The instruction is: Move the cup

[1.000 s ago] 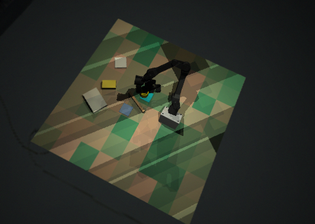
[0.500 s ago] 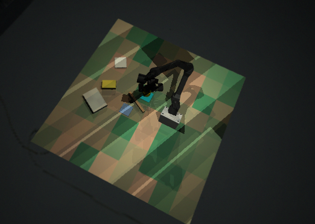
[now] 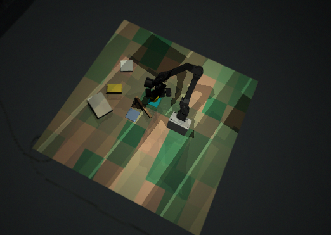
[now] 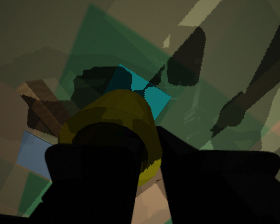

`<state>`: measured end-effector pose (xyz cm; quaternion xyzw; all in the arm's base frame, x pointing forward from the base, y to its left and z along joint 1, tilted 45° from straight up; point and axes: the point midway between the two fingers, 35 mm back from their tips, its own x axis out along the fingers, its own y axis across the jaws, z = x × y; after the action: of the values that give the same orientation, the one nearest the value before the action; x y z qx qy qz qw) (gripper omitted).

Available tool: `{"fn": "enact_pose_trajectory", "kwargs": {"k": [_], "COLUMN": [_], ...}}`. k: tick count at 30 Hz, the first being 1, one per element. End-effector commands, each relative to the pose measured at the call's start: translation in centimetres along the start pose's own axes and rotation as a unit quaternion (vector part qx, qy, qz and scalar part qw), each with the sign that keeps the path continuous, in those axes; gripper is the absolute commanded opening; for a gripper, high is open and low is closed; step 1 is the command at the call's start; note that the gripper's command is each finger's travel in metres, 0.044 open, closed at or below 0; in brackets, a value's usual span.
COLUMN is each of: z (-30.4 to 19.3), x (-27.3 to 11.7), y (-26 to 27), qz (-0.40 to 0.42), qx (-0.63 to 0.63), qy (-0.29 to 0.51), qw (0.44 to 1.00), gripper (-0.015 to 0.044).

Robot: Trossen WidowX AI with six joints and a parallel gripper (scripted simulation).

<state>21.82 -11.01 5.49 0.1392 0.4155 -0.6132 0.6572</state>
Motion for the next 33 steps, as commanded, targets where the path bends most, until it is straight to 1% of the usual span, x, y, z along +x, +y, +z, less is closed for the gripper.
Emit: {"fn": "enact_pose_trajectory", "kwargs": {"k": [1,27,33], "z": [-0.1,0.0,0.1], "x": [0.6,3.8,3.5], "y": [-0.2,-0.5,-0.3], "qz": [-0.003,-0.004,-0.001], "qx": [-0.004,-0.004,0.0], "qy": [0.0,-0.001,-0.001], "qw": [1.0,1.0,1.0], "gripper": [0.0,0.0,0.0]}}
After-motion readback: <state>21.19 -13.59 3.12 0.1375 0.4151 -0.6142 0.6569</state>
